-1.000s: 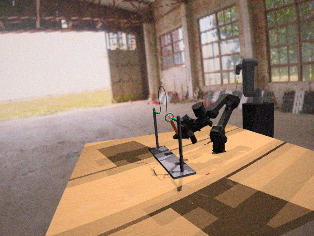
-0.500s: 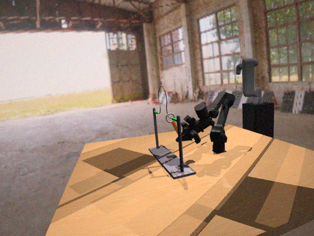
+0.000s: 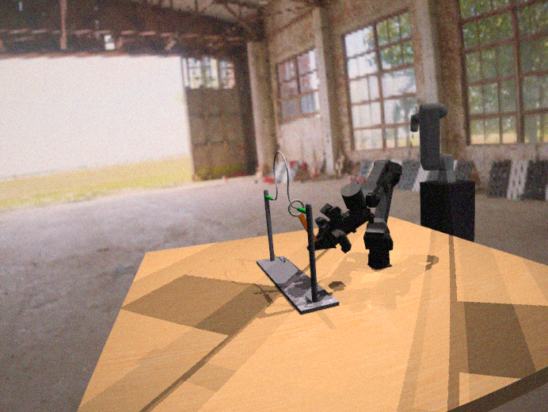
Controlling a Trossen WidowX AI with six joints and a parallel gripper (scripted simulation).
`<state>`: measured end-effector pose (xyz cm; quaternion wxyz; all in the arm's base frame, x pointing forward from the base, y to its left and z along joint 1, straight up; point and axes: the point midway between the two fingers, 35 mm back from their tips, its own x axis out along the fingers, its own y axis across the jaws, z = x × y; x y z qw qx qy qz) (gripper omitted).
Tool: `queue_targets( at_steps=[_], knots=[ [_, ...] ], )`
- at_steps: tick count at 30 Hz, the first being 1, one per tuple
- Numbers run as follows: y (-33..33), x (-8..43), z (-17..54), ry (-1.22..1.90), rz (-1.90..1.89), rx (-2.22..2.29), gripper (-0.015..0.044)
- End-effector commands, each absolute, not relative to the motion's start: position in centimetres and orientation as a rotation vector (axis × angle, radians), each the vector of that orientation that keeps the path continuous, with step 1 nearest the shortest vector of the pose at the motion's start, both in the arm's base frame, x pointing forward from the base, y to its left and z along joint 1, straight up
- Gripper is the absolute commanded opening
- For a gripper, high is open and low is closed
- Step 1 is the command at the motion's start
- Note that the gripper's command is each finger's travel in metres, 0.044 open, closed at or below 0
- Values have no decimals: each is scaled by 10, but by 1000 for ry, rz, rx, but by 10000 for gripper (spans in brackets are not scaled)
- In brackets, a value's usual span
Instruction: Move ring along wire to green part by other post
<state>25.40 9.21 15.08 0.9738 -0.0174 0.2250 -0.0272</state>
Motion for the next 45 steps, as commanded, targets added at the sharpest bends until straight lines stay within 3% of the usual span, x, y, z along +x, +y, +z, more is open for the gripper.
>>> queue_targets(
  at_steps=[1, 45],
  knots=[
    [96, 254, 151, 455, -59, -29, -150],
    [128, 252, 138, 451, -59, -24, -150]
  ],
)
